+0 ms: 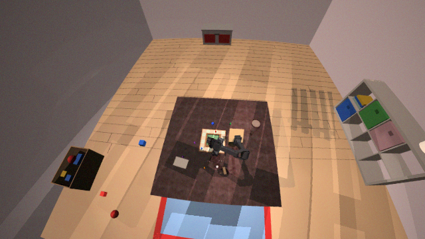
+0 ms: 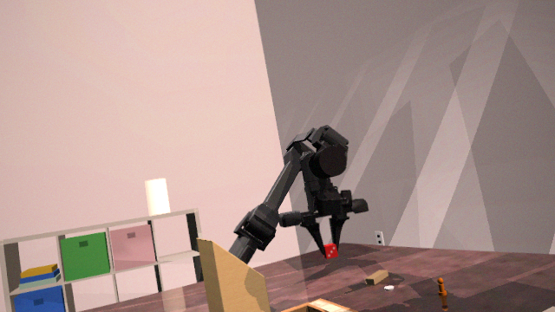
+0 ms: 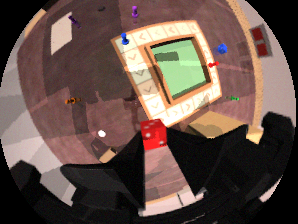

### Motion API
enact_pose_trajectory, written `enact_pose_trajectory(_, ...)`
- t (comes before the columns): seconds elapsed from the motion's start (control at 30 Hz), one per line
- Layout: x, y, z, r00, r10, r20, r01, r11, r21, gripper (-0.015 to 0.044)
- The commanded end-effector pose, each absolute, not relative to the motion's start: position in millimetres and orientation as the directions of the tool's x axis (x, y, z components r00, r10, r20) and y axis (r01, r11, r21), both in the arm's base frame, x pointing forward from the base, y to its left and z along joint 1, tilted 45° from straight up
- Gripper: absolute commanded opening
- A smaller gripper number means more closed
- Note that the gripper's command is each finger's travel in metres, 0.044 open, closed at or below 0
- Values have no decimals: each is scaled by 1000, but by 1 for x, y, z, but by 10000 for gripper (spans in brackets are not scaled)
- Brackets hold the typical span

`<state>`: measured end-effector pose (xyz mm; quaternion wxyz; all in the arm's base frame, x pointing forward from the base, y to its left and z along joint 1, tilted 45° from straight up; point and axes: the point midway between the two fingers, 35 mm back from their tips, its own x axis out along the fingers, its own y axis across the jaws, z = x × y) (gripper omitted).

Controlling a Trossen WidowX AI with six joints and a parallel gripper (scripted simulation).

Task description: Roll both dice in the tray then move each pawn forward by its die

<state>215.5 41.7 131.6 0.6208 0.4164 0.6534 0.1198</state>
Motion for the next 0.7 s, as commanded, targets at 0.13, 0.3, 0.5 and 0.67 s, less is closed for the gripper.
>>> enact_pose_trajectory(0.13, 234, 24, 112, 121, 687, -717, 605, 521, 602, 0)
enact_pose_trajectory(0.3, 243, 13, 98, 122, 686, -717, 719, 436, 540, 0)
enact_pose_trajectory(0.5, 253, -1, 79, 123, 686, -717, 839, 315, 444, 0)
enact_pose_trajectory(0.67, 260, -13, 61, 122, 686, -717, 917, 198, 346, 0)
